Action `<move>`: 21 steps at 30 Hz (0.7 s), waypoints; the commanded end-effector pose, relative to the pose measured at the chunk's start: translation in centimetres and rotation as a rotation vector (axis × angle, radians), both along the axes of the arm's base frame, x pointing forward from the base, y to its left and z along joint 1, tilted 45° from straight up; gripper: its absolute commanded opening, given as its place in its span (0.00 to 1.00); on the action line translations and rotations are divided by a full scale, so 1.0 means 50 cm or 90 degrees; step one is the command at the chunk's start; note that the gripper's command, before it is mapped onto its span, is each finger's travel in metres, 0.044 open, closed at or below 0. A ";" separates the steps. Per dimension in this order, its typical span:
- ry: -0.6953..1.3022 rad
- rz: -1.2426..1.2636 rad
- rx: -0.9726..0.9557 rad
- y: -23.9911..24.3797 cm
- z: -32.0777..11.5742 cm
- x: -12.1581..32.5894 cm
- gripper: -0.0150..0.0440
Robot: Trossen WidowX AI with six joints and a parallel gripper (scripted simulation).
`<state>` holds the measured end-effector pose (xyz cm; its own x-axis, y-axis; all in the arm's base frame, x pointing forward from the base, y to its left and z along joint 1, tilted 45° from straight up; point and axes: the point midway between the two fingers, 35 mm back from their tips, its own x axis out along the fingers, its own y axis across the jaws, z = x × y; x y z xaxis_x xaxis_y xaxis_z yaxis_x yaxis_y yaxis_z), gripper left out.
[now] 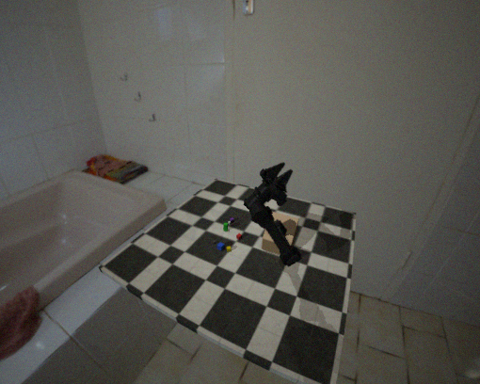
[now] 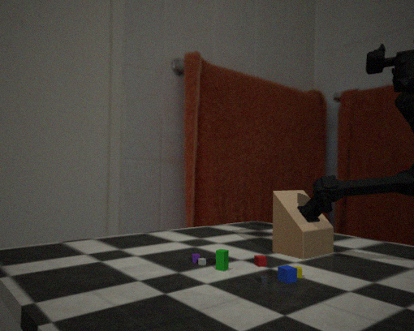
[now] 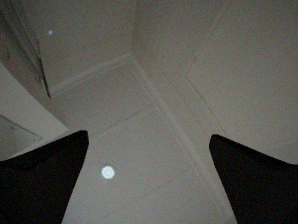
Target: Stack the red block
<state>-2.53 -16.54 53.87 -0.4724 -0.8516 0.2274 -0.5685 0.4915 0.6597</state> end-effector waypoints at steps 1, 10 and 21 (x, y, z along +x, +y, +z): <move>0.005 0.001 0.001 -0.002 0.000 0.003 0.98; 0.376 0.130 0.090 -0.115 -0.057 0.223 1.00; 0.862 0.372 0.183 -0.175 -0.282 0.529 1.00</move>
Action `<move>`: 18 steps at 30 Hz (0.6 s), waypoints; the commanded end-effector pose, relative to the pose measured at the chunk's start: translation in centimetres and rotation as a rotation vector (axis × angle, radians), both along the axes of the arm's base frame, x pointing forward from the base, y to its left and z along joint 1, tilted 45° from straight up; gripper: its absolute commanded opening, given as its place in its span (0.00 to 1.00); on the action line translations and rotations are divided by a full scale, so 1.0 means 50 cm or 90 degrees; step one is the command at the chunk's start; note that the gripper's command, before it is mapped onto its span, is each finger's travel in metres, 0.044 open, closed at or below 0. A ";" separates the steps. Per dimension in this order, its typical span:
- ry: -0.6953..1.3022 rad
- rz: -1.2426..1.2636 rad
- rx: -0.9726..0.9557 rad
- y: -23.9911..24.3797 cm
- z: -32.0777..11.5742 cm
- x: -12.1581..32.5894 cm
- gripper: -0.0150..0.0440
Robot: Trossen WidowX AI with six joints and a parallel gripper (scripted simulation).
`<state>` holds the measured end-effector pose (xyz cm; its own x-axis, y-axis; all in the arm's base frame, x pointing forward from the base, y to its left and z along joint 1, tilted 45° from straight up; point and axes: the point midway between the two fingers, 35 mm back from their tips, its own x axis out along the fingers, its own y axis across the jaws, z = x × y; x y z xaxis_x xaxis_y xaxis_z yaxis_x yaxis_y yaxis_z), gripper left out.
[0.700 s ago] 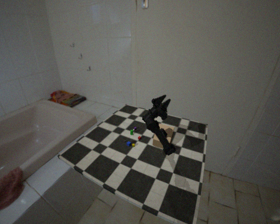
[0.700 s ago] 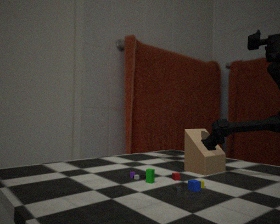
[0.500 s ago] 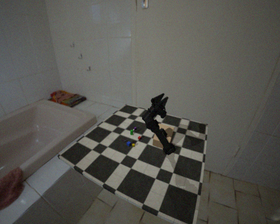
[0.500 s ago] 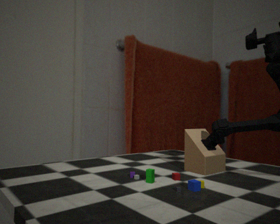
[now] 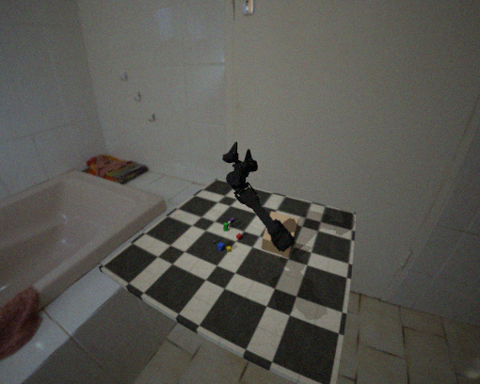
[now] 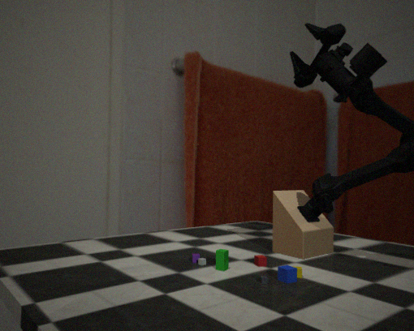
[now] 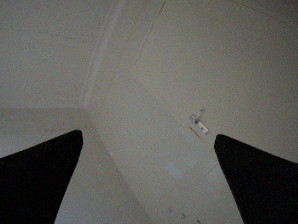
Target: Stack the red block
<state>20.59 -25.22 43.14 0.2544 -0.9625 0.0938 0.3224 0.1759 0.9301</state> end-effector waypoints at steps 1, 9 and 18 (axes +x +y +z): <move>0.167 0.100 0.035 0.001 -0.098 0.095 1.00; 0.522 0.383 0.109 0.073 -0.360 0.254 1.00; 0.805 0.788 0.212 0.247 -0.652 0.278 1.00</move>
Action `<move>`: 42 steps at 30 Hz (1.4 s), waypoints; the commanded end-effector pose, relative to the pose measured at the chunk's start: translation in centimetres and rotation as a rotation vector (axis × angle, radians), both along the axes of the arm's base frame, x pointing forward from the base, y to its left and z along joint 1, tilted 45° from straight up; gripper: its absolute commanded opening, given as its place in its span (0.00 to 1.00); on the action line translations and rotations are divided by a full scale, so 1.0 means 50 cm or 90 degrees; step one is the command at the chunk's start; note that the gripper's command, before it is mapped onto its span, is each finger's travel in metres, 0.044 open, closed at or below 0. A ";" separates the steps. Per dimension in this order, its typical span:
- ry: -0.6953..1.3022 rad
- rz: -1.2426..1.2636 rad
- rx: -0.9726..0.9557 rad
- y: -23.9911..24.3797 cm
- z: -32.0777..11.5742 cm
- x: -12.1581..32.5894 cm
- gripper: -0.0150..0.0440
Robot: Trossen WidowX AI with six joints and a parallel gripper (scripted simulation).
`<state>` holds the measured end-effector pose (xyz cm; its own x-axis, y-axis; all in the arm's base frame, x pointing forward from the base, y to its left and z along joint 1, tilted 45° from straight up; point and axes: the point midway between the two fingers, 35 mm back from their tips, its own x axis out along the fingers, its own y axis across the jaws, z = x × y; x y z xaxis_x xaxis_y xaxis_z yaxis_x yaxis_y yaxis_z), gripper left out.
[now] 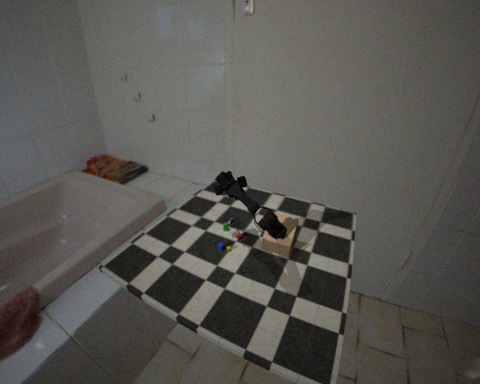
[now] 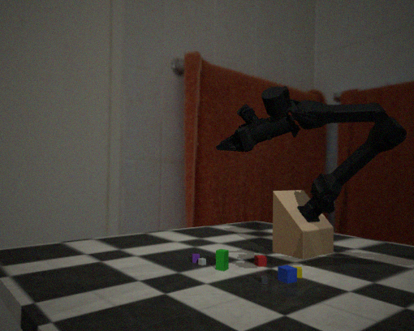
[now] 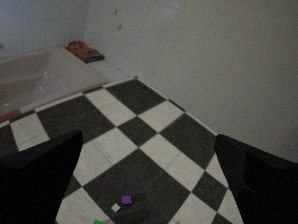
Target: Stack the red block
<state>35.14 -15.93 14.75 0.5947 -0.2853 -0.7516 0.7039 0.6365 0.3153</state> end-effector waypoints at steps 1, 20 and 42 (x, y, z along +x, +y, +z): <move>0.110 0.143 0.087 0.084 -0.110 -0.020 1.00; 0.303 0.539 0.525 0.384 -0.276 -0.192 1.00; 0.302 0.539 0.526 0.446 -0.349 -0.190 1.00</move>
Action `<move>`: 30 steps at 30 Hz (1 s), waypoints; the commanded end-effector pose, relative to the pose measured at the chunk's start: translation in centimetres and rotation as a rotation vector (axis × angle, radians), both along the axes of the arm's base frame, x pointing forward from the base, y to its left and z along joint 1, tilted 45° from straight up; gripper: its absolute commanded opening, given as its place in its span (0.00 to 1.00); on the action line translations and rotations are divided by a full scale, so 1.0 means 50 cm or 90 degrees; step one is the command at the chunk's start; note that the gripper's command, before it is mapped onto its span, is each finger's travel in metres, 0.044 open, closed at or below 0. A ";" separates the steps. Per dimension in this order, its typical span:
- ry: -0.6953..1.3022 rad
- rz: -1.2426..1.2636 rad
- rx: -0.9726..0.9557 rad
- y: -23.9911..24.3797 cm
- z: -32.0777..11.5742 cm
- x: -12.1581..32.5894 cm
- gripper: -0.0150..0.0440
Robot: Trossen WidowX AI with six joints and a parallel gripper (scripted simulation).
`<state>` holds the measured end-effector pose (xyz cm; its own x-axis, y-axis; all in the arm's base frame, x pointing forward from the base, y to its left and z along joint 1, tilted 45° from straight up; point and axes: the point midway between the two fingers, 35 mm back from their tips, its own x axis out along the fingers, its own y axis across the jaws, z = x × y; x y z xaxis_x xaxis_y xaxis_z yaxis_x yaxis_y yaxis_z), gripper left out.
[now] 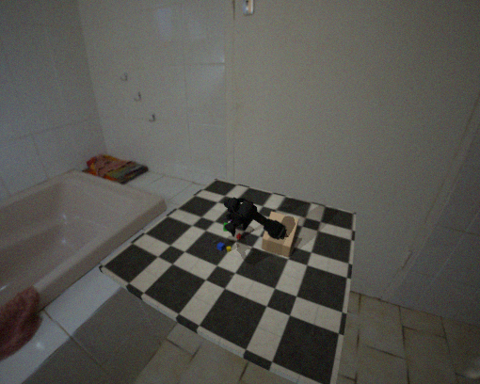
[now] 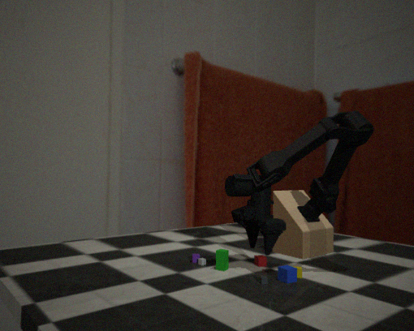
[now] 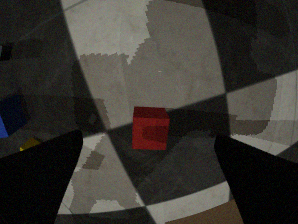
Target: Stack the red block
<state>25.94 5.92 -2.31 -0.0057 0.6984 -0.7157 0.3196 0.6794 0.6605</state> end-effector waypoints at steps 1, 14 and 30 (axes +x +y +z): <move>0.008 0.000 0.004 0.011 -0.010 -0.006 1.00; 0.008 0.000 0.005 0.041 -0.040 -0.007 1.00; 0.008 0.000 0.005 0.049 -0.047 -0.008 1.00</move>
<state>25.66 8.31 -4.65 -0.0130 0.7009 -0.7132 0.3216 0.6783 0.6607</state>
